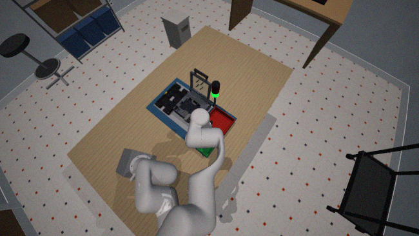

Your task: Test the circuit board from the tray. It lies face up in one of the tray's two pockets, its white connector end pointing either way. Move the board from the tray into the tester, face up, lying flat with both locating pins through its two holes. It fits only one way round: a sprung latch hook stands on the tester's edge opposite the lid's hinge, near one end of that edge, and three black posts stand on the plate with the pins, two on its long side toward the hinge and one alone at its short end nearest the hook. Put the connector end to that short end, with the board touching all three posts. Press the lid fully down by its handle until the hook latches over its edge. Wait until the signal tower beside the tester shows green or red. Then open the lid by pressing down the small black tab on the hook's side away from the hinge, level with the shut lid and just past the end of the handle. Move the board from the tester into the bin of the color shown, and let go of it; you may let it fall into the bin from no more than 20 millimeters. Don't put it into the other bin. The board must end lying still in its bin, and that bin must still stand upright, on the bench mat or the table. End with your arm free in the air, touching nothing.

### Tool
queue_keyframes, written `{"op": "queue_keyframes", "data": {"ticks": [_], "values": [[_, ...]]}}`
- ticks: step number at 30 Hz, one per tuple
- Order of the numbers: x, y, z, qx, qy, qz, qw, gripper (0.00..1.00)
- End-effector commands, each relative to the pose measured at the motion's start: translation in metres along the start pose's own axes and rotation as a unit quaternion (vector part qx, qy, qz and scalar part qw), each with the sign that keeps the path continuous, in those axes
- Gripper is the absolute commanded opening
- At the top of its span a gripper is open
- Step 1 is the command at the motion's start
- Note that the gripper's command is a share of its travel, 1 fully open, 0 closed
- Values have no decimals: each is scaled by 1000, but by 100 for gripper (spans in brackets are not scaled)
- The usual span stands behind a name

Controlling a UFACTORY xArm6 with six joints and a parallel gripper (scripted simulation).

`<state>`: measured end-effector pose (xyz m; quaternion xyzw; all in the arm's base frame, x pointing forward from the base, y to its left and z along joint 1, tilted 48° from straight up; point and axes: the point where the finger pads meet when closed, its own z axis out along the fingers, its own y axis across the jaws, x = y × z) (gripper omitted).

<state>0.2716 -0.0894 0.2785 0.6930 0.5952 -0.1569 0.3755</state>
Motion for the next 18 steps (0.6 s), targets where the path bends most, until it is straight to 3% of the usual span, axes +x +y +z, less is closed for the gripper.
{"op": "queue_keyframes", "data": {"ticks": [1, 18], "values": [[-1, 0, 0, -1, 1, 0, 1000, 79], [-1, 0, 7, -1, 1, 0, 1000, 79]]}}
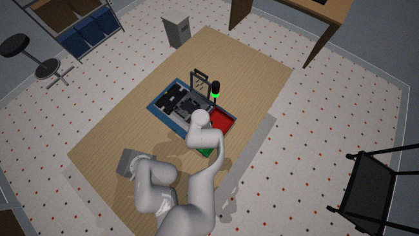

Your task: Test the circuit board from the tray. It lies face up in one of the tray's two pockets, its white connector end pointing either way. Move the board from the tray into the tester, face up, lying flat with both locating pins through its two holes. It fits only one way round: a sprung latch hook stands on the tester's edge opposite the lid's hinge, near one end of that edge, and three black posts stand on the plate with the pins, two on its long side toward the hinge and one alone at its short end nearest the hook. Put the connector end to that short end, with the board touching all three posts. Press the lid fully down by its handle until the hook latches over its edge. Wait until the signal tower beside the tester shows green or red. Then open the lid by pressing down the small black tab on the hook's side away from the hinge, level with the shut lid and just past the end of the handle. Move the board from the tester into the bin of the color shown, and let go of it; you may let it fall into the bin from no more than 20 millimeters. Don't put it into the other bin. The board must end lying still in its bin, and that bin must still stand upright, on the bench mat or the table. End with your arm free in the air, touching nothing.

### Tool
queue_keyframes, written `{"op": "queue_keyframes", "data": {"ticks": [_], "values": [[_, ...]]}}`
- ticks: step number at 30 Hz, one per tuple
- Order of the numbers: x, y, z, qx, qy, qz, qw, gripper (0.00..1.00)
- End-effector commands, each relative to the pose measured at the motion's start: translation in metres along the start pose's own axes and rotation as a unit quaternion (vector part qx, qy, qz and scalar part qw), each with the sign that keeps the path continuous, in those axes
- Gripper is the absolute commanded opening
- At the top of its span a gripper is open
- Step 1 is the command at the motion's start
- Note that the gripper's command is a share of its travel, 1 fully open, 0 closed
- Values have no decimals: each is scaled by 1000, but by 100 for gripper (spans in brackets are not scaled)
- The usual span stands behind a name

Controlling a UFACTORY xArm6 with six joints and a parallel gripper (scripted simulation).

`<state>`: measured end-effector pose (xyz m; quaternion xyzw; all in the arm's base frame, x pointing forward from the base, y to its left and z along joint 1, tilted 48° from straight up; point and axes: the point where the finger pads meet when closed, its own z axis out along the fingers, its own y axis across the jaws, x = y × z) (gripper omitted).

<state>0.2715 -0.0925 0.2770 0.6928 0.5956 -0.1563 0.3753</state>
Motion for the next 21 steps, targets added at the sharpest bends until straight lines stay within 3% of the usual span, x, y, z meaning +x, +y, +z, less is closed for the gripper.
{"op": "queue_keyframes", "data": {"ticks": [1, 21], "values": [[0, 1, 6, -1, 0, 1, 1000, 79], [-1, 1, 51, -1, 0, 1, 1000, 79]]}}
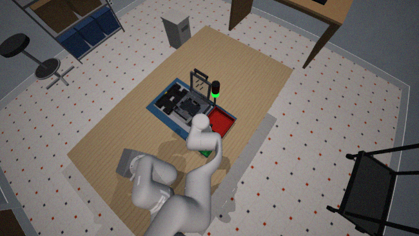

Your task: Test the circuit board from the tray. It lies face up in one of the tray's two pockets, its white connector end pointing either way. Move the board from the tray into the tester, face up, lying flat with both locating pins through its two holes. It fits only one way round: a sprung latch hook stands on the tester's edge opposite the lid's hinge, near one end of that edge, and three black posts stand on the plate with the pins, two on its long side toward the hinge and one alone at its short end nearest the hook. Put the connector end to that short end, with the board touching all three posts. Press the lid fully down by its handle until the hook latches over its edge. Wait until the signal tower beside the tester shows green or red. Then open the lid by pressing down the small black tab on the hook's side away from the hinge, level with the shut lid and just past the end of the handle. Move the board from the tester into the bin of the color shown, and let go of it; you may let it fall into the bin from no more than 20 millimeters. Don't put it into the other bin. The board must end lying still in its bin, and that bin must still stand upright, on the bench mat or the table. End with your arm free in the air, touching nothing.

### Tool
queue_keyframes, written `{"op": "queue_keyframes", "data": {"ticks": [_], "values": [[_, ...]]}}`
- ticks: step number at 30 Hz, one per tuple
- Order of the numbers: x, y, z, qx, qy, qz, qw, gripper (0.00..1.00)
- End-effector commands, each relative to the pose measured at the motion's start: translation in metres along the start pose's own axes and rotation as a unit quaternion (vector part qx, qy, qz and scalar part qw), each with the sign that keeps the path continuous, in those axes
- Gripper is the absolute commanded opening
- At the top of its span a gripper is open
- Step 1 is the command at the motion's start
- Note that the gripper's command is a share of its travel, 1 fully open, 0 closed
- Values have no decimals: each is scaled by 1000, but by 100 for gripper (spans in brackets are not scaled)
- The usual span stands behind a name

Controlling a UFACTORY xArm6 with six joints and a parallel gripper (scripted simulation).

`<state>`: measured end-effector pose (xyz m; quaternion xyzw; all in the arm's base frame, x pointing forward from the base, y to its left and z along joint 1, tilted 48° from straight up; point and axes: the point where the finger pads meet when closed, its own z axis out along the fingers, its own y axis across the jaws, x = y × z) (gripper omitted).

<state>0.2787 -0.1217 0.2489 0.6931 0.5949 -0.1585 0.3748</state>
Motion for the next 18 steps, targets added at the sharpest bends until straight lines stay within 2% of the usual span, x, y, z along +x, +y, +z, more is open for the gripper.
{"op": "queue_keyframes", "data": {"ticks": [1, 11, 18], "values": [[0, 3, 13, -3, 2, 1, 1000, 79], [0, 3, 39, -3, 2, 1, 1000, 79], [0, 3, 47, -3, 2, 1, 1000, 79]]}}
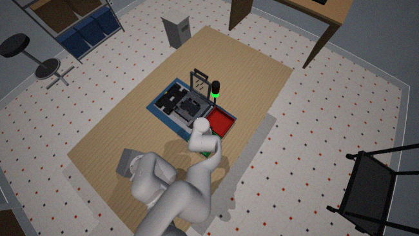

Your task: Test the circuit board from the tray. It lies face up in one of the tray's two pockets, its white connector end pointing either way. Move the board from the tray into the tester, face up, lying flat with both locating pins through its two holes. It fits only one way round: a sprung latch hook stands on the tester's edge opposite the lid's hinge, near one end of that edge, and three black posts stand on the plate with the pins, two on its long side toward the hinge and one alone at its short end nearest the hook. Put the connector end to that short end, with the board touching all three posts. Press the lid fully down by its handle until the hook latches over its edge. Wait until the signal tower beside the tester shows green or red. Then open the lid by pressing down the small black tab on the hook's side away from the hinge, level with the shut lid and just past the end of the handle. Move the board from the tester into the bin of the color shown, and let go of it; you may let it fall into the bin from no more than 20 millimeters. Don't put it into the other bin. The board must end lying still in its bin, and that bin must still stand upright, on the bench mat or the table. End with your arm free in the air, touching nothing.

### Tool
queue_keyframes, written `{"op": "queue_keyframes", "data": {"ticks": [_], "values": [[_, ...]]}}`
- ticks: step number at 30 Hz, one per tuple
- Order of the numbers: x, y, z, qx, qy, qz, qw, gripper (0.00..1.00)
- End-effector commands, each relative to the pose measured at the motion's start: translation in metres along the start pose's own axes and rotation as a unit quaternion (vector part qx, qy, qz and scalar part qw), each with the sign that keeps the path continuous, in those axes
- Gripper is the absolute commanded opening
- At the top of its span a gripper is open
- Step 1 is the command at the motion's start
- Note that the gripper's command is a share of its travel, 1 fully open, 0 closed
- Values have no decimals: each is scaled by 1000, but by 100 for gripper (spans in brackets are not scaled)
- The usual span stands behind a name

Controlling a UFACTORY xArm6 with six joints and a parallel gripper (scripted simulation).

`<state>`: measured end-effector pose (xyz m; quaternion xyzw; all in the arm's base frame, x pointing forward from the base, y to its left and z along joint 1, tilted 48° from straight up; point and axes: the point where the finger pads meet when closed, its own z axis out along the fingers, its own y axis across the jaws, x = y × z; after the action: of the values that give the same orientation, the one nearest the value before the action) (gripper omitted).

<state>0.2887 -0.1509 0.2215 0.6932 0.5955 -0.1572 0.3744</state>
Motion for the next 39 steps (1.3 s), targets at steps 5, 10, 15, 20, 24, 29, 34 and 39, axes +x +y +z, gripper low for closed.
{"op": "queue_keyframes", "data": {"ticks": [5, 10, 15, 20, 24, 29, 34, 39], "values": [[0, 2, 8, -2, 0, 1, 1000, 79], [0, 2, 9, -2, 0, 1, 1000, 79], [0, 2, 9, -2, 0, 1, 1000, 79], [0, 2, 9, -2, 0, 1, 1000, 79], [0, 2, 10, -2, 0, 1, 1000, 79], [0, 2, 10, -2, 0, 1, 1000, 79], [0, 2, 10, -2, 0, 1, 1000, 79], [0, 2, 10, -2, 0, 1, 1000, 79]]}}
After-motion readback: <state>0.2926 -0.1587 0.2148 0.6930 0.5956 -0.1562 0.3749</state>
